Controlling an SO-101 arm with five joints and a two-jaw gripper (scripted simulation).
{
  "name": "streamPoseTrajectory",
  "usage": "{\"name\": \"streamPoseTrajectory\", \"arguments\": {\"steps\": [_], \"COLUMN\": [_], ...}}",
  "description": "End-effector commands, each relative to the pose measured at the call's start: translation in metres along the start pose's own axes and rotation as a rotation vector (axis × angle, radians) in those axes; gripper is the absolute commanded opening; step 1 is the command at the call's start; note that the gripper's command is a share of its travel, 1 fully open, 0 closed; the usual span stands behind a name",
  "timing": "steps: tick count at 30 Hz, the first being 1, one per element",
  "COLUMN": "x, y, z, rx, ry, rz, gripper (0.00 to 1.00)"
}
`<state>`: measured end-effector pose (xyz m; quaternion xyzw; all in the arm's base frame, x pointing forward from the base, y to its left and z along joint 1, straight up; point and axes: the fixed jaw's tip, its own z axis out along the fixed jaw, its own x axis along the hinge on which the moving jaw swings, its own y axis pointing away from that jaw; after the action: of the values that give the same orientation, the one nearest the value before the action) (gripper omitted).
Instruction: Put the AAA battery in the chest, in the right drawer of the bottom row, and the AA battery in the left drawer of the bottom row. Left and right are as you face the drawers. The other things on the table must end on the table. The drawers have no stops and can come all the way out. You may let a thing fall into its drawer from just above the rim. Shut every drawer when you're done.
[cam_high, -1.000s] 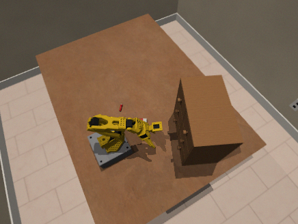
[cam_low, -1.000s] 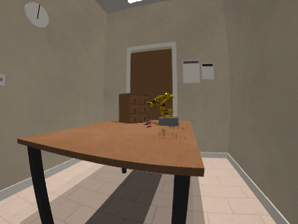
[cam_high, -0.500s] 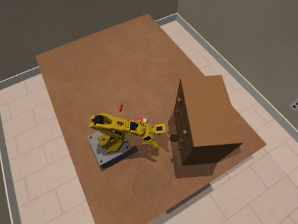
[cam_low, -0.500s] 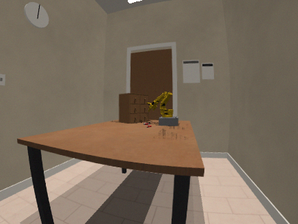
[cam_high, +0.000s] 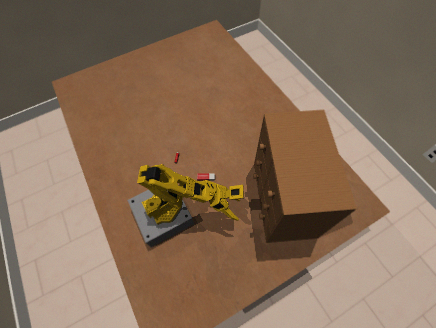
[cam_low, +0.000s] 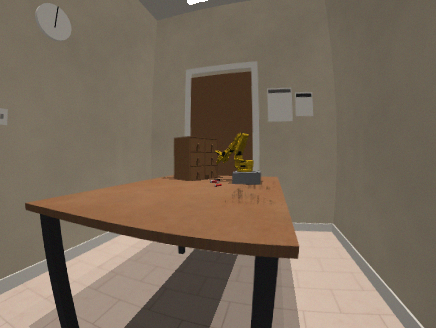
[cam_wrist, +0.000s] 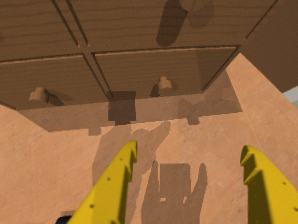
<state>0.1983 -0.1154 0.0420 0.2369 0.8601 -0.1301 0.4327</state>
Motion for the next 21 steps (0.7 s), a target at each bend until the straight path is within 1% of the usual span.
{"name": "streamPoseTrajectory", "arguments": {"steps": [1, 11, 14, 16, 21], "x": [0.003, 0.001, 0.001, 0.001, 0.000], "y": [-0.003, -0.010, -0.011, -0.011, -0.015], "z": [0.003, 0.007, 0.008, 0.008, 0.008], "rx": [0.012, 0.036, 0.043, 0.043, 0.055], "ry": [-0.026, -0.119, -0.147, -0.147, -0.194], "rz": [0.022, 0.043, 0.049, 0.049, 0.059], "gripper": [0.37, 0.34, 0.34, 0.34, 0.32]}}
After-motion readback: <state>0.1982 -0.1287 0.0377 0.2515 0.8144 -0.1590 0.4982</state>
